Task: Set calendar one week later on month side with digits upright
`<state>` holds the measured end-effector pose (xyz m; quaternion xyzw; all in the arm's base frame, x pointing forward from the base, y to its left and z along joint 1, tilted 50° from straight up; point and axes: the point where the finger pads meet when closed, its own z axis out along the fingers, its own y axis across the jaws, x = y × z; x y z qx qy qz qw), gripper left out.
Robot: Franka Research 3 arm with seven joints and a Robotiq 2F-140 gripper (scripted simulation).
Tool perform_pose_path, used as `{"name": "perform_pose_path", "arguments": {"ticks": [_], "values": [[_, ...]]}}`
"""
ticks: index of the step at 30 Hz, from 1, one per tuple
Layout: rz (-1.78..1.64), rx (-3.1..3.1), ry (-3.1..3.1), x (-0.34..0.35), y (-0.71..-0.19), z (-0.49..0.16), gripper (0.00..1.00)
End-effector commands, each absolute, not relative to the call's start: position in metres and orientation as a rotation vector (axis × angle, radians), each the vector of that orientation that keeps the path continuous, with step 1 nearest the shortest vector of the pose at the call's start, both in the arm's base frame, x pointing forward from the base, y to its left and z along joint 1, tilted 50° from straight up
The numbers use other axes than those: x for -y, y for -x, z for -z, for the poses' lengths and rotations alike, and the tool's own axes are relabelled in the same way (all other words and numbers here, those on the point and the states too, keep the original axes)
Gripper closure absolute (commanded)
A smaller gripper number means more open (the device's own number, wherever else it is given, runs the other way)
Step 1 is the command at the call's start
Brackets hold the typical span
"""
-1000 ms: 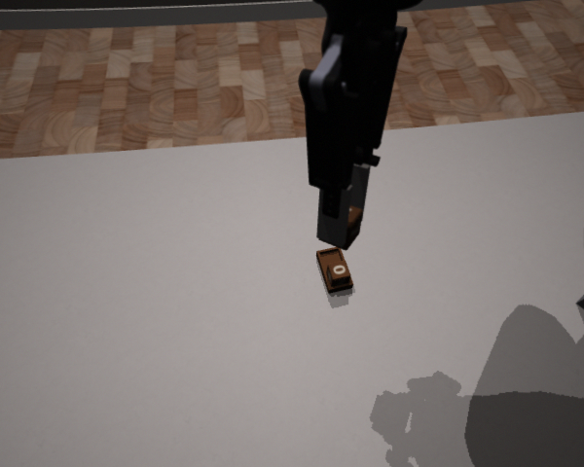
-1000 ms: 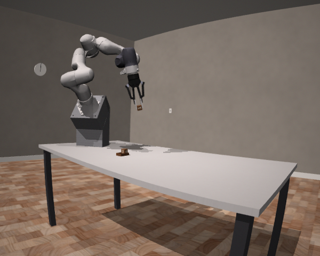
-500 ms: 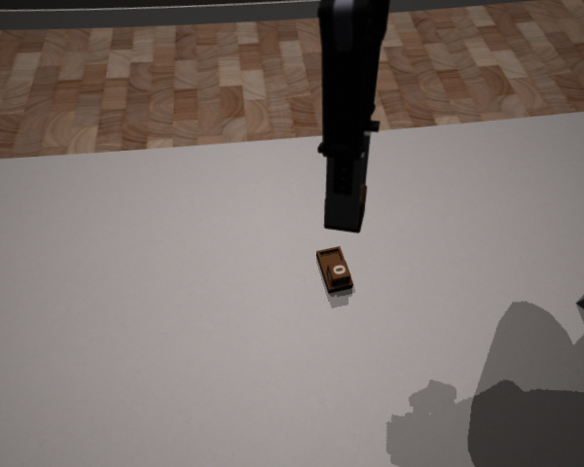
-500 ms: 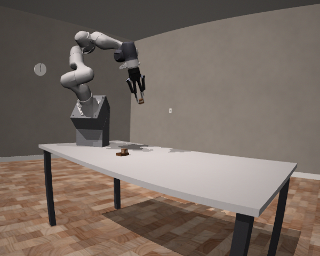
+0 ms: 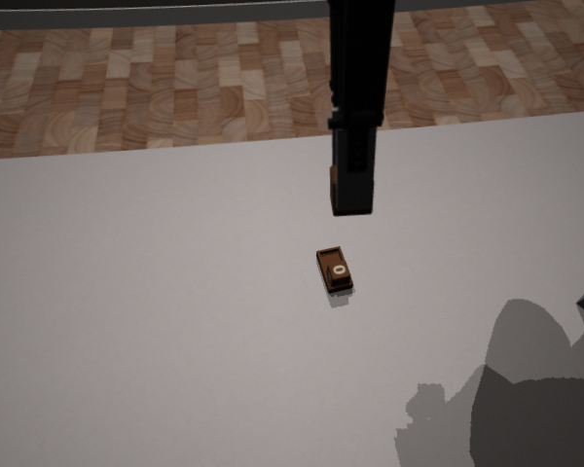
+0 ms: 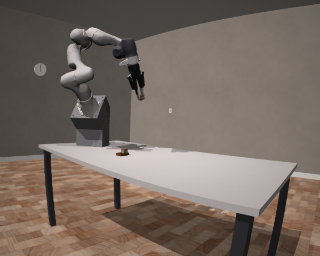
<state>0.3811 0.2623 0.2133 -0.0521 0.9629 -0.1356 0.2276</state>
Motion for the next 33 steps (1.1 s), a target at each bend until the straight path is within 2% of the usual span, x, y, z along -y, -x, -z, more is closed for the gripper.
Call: {"name": "perform_pose_path", "arguments": {"ticks": [1, 33], "values": [[0.42, -2.653, 0.377, -0.264, -0.38, -0.219, 0.83], [0.566, -2.568, 1.208, -0.26, -0.385, -0.214, 0.83]]}}
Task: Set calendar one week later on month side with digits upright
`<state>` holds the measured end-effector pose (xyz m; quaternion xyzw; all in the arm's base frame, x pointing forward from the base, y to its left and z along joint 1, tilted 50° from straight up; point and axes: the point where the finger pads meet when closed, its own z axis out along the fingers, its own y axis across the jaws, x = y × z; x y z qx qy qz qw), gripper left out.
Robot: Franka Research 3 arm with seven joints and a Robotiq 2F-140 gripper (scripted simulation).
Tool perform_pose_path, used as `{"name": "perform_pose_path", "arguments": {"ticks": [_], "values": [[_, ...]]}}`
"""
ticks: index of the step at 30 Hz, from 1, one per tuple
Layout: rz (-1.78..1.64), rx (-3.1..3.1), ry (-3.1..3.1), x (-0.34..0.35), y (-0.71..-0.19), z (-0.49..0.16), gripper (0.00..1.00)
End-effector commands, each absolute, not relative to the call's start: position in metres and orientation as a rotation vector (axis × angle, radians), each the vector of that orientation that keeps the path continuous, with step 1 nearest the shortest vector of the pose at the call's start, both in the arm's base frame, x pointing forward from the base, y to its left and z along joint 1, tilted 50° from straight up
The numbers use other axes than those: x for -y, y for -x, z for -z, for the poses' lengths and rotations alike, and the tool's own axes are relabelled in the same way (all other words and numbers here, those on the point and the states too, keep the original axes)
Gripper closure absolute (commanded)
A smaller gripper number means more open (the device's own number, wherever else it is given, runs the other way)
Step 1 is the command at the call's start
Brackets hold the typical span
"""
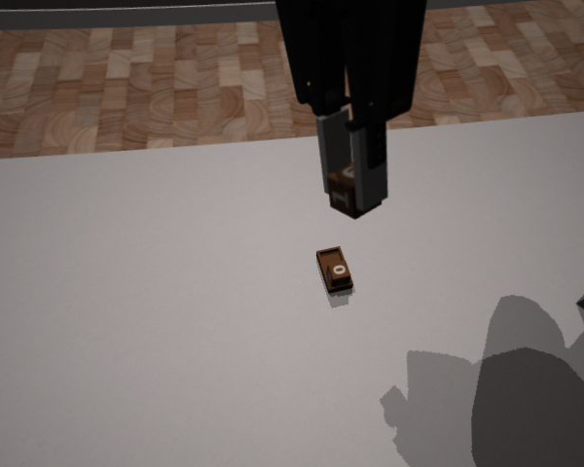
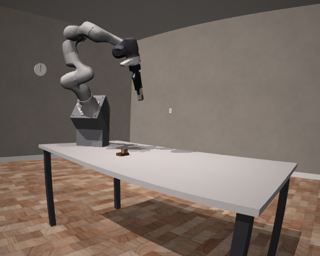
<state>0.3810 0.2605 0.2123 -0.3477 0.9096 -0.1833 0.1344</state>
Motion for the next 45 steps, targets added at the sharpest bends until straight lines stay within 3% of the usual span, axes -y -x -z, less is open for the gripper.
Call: {"name": "perform_pose_path", "arguments": {"ticks": [1, 45], "values": [[0.573, -2.56, 1.241, -0.26, -0.386, -0.213, 0.83], [0.898, -1.917, 2.486, -0.211, -0.422, -0.104, 0.83]]}}
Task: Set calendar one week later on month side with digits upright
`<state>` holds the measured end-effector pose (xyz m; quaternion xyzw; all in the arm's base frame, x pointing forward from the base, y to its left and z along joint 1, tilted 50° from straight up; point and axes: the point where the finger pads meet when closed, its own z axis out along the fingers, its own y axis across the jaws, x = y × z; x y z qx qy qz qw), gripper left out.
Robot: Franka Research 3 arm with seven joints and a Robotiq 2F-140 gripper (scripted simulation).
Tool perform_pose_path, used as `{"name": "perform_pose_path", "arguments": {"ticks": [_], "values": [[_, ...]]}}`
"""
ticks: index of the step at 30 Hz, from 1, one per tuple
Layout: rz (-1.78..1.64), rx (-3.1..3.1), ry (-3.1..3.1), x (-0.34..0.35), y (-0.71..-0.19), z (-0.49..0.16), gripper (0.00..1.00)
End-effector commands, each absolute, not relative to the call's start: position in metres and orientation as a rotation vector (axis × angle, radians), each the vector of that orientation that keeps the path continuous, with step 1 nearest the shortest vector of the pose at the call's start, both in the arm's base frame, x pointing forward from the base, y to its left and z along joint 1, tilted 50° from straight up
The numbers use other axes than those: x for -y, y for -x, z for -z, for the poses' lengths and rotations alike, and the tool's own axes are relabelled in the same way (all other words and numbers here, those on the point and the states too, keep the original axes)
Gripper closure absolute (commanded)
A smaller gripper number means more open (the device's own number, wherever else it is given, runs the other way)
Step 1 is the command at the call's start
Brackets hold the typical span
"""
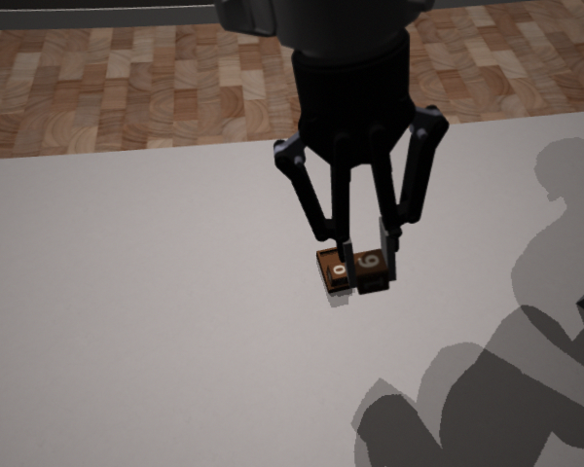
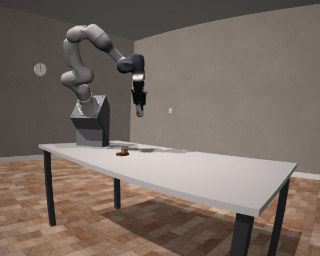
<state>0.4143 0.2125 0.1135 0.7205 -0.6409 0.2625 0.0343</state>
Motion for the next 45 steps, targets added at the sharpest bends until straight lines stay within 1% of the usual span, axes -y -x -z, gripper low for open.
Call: {"name": "perform_pose_path", "arguments": {"ticks": [1, 23, 28, 42, 45], "values": [[-0.833, 1.736, -2.309, -0.21, -0.423, -0.1, 0.83], [-0.871, 1.054, -2.444, -0.174, -0.439, -0.033, 0.83], [-0.873, 0.982, -2.449, -0.17, -0.44, -0.026, 0.83], [-0.874, 0.448, -2.421, -0.138, -0.454, 0.021, 0.83], [-0.873, 0.417, -2.416, -0.136, -0.455, 0.023, 0.83]]}}
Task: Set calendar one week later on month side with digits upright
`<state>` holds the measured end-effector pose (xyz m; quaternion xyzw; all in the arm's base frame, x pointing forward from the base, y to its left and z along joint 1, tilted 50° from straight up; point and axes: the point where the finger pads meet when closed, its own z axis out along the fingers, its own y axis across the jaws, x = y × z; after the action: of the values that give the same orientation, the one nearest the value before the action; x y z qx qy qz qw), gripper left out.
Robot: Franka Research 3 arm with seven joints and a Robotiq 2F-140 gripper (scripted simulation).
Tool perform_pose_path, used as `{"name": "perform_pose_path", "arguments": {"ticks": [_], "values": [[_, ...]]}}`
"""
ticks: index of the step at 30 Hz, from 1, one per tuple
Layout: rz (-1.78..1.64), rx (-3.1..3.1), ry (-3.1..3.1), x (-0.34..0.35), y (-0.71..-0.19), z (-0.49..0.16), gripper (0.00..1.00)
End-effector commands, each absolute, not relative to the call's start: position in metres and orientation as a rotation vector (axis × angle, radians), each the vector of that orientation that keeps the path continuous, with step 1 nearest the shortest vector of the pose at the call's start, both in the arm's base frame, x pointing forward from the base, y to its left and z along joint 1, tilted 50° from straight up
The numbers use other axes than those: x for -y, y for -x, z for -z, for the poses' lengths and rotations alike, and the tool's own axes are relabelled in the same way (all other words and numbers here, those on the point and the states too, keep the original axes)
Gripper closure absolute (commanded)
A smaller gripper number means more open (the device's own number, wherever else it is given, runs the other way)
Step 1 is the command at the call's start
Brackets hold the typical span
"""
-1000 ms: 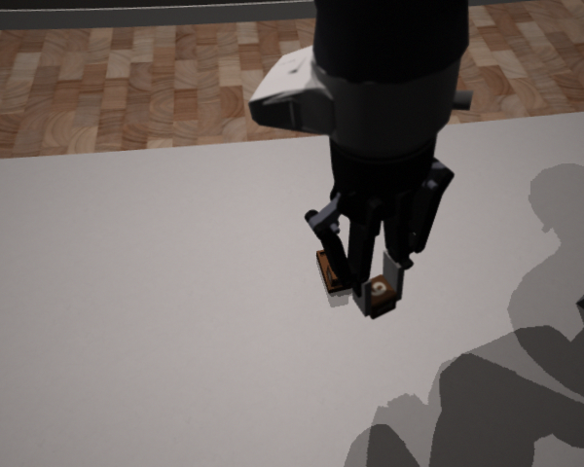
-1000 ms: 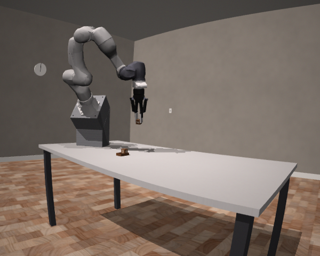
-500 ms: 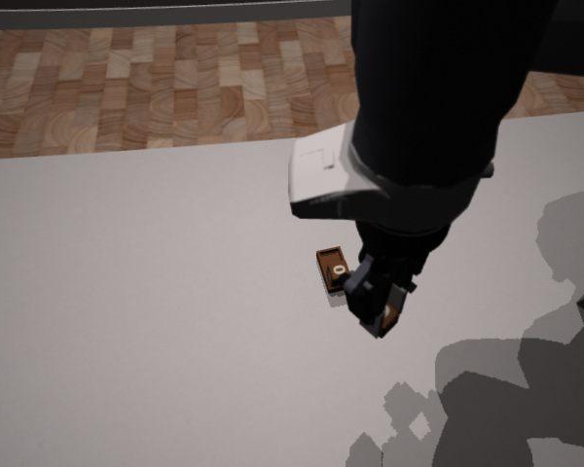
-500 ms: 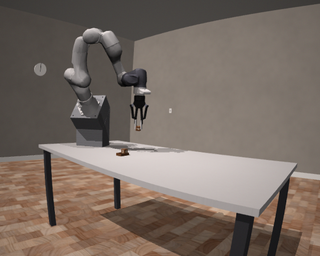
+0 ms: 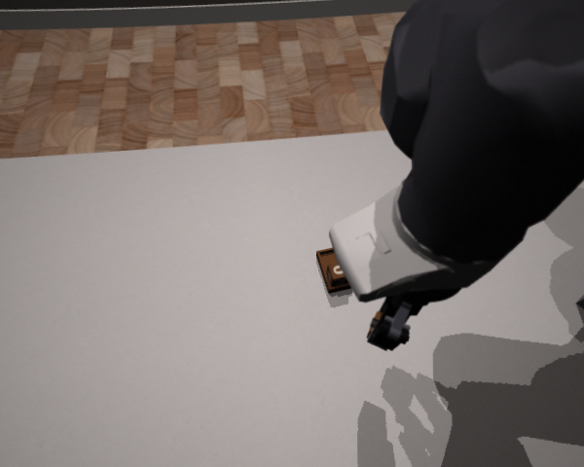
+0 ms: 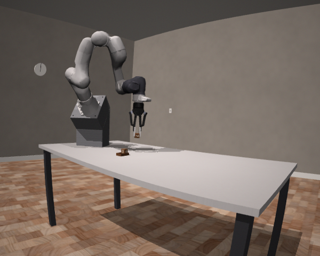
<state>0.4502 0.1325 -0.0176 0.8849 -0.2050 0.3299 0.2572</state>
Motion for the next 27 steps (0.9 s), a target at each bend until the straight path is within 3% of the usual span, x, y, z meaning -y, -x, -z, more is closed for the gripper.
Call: {"name": "perform_pose_path", "arguments": {"ticks": [1, 27], "values": [[-0.873, 0.397, -2.413, -0.135, -0.455, 0.025, 0.83], [-0.865, 0.377, -2.409, -0.124, -0.465, 0.038, 0.83]]}}
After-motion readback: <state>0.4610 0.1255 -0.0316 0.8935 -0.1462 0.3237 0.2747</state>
